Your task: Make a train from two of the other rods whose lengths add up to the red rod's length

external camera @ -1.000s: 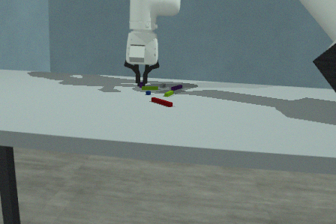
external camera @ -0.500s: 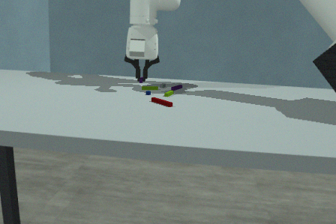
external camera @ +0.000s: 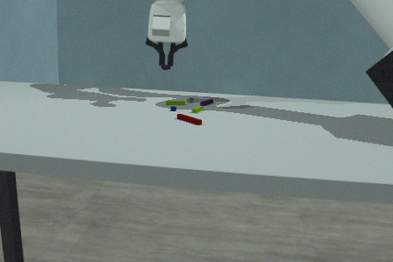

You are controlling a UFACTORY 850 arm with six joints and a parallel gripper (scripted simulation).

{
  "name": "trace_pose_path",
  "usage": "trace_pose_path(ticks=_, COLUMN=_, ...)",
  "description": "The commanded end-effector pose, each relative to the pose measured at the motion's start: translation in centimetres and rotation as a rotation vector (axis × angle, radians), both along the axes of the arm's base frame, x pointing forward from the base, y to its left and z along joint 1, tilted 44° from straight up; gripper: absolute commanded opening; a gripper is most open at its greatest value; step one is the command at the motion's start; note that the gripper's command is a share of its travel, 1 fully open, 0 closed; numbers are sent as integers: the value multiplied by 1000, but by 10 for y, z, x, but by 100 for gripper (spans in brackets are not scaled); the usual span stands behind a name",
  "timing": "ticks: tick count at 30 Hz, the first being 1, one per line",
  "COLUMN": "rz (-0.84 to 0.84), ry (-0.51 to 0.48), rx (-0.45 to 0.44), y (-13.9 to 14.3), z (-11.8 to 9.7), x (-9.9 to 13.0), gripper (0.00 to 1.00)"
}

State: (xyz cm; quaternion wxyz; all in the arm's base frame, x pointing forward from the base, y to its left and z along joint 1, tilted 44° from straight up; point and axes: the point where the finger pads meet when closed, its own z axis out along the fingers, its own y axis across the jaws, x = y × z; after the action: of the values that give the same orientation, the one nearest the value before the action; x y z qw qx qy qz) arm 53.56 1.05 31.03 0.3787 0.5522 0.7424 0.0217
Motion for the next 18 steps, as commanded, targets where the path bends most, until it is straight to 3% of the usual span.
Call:
trace_pose_path(ticks=1, rz=-3, ry=6, rx=-2, y=4, z=8, x=-6, gripper=4)
trace_pose_path(ticks=11, rz=-12, ry=2, rx=6, y=7, z=6, x=-6, gripper=4)
trace_pose_path(ticks=18, rz=-135, ry=-56, rx=109, y=48, z=-21, x=-9, gripper=4)
